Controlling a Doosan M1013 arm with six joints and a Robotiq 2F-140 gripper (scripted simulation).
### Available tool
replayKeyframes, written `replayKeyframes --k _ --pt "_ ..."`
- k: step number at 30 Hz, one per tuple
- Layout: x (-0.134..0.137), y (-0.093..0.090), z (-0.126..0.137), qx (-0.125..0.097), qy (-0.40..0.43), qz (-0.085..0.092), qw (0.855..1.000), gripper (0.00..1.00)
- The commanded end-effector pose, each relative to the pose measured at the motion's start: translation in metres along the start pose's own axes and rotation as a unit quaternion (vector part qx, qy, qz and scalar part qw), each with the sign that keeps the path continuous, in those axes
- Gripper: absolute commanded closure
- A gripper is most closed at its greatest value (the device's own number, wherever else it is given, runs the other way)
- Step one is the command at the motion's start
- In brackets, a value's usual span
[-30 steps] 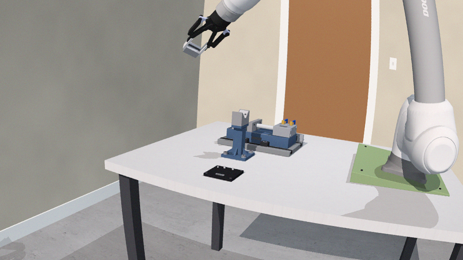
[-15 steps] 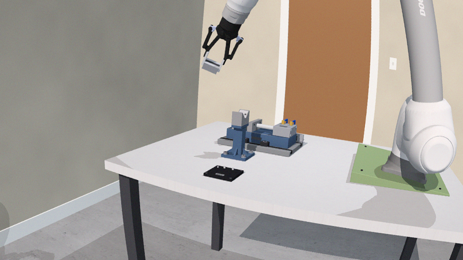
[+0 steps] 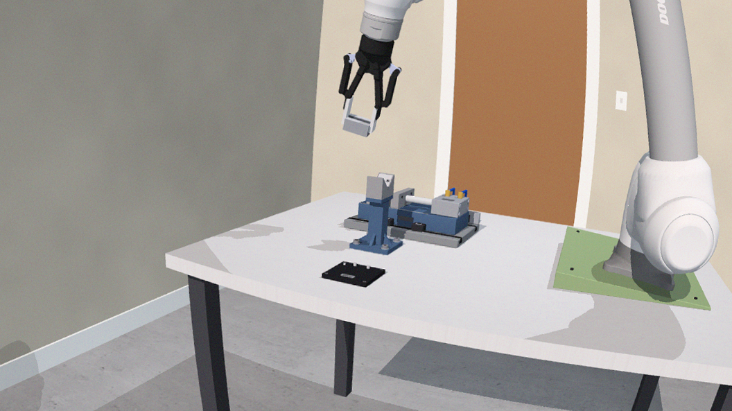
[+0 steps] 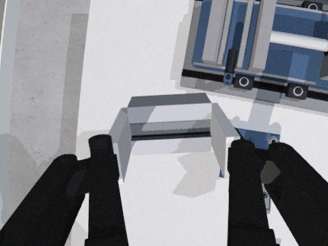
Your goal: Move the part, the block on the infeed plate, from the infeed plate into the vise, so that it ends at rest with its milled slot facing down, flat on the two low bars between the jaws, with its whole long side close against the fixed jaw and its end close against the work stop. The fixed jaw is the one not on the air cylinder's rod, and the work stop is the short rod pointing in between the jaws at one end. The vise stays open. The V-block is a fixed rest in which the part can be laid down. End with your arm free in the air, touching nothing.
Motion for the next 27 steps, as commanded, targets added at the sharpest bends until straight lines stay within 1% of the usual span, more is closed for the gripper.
replayKeyframes --k 1,7,9,15,21,24,27 --pt "0.012 -0.001 0.01 -0.032 -0.018 0.022 0.999 1.0" --pt "0.024 0.0 0.023 -0.07 -0.038 0.047 0.996 1.0" --pt "0.024 0.0 0.023 -0.07 -0.038 0.047 0.996 1.0" --pt "0.032 0.003 0.035 -0.101 -0.052 0.066 0.991 1.0" --pt "0.038 0.005 0.043 -0.125 -0.062 0.08 0.987 1.0" --pt "0.04 0.006 0.047 -0.134 -0.066 0.085 0.985 1.0" --pt "0.041 0.007 0.048 -0.137 -0.067 0.087 0.985 1.0"
Point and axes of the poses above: the point where the finger pads meet when closed, its own y axis back along the fingers, its own x axis across the jaws, z = x × y, the point moved 9 cm from there along y, back along the fingers, and after that the axes turned 12 degrees about y, right-handed, at the moved point
